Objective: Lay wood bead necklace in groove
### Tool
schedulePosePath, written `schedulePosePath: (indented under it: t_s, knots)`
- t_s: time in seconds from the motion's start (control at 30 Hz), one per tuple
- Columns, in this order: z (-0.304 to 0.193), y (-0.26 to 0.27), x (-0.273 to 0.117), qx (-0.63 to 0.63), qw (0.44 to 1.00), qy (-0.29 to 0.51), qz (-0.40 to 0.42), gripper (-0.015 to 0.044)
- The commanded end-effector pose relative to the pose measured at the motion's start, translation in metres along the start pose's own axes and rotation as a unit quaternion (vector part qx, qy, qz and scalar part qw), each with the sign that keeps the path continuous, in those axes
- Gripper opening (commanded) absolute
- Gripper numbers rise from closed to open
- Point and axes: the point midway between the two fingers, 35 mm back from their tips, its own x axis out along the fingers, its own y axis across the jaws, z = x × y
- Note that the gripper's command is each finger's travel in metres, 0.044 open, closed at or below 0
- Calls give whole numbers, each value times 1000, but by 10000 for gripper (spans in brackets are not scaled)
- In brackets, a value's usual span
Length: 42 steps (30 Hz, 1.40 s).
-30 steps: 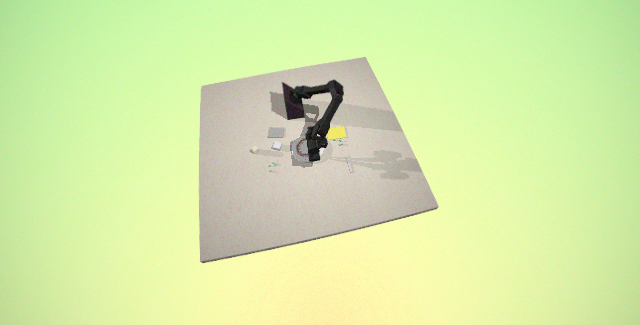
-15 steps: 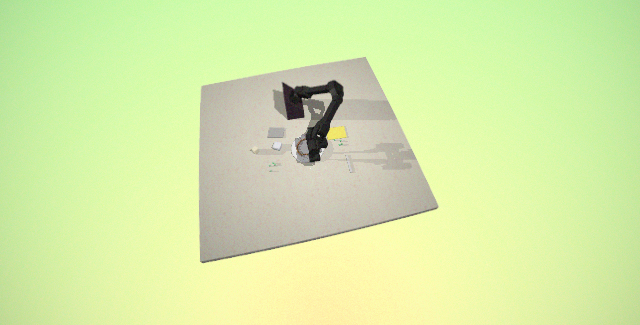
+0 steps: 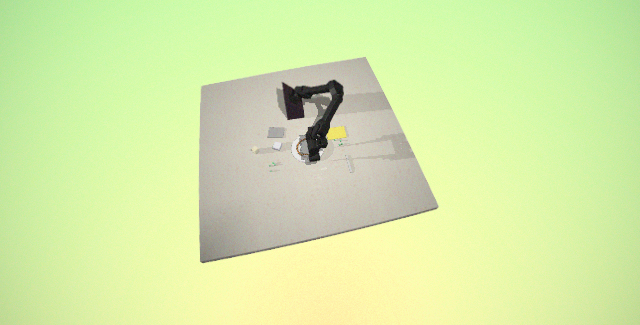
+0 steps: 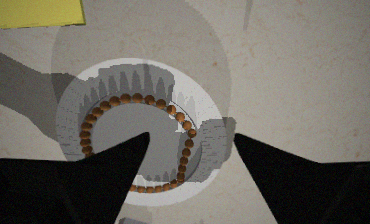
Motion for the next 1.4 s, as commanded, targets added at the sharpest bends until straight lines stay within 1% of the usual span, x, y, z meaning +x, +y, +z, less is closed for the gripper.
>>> schedulePosePath:
  t_s: [0.0, 0.33, 0.4, 0.57, 0.73, 0.97, 1.0, 1.03, 1.37]
  knots:
    - [0, 0, -1, -2, 1000, -2, 0, 440]
    - [0, 0, -1, -2, 1000, -2, 0, 440]
    - [-1, 0, -5, 15, 1000, -1, 0, 387]
    - [-11, 2, -32, 129, 992, -1, 0, 256]
    - [-12, 2, -33, 133, 991, -1, 0, 125]
    - [-12, 2, -17, 133, 991, -1, 0, 120]
    - [-11, 1, -25, 127, 992, -1, -2, 120]
    - [-11, 1, -24, 127, 992, -1, -2, 120]
    - [-11, 1, -11, 130, 992, -1, -1, 120]
